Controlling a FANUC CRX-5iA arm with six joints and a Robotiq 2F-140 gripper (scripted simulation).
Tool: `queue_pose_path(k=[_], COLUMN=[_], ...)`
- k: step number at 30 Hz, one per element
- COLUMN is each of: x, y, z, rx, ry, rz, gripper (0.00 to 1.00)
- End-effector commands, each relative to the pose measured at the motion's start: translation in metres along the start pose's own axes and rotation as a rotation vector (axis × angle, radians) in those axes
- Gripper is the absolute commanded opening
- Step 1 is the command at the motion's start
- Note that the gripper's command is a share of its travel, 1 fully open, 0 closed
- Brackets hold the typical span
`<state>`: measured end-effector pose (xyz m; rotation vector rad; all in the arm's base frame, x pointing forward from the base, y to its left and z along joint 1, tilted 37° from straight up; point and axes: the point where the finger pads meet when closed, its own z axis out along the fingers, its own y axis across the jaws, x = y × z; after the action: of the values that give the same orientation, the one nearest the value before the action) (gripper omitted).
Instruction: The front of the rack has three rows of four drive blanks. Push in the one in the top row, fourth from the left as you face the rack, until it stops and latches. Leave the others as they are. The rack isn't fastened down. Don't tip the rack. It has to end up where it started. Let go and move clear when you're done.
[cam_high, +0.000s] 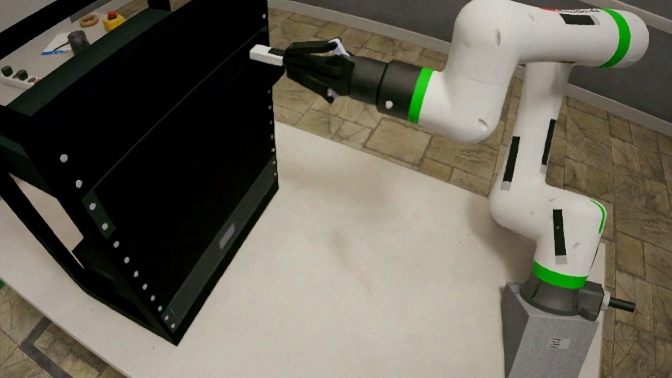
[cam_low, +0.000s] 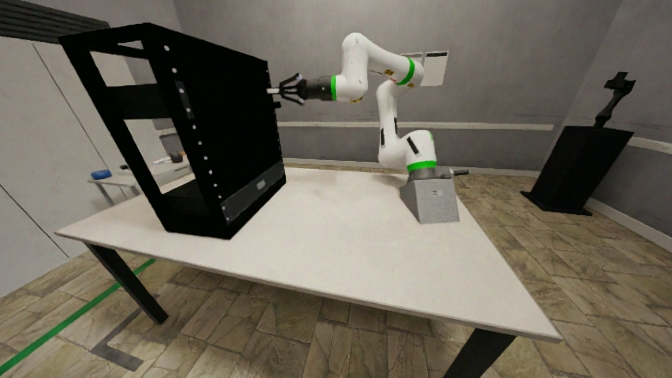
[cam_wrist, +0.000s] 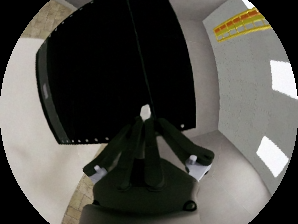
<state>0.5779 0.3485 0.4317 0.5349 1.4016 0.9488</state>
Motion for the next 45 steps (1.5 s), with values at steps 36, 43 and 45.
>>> queue_pose_path(k=[36,43,45], x=[0.000,0.000,0.000], y=[0.001,0.001,0.001], z=[0.000,-0.008,-0.017], rx=[-0.001,-0.001,-0.001], ry=[0.000,0.000,0.000], rz=[0.001,0.001,0.001], gripper=[0.10,0.10,0.10])
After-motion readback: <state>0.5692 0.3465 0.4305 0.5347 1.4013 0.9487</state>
